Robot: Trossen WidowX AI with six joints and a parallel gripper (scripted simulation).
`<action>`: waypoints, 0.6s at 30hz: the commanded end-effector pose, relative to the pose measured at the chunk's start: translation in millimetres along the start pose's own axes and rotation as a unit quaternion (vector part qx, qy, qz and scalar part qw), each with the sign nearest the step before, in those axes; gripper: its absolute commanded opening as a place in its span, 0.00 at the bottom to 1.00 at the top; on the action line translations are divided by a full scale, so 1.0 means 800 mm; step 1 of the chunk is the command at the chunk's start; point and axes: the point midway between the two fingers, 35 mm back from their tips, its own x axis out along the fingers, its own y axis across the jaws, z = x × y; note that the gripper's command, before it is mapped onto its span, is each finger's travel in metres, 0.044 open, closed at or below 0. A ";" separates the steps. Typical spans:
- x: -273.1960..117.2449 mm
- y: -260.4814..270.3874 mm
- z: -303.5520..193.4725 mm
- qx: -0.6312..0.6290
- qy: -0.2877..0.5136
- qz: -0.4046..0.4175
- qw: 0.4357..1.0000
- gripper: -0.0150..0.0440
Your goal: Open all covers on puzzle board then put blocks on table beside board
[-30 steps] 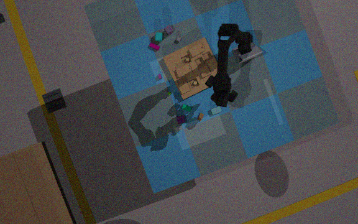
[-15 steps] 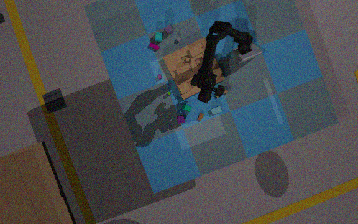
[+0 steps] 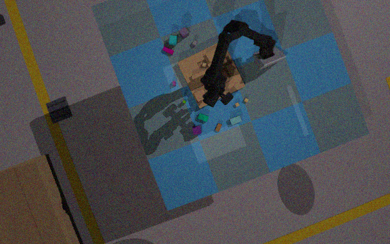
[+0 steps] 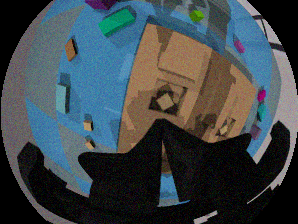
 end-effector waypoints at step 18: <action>0.002 -0.018 0.001 0.515 -0.001 -0.005 0.857 0.25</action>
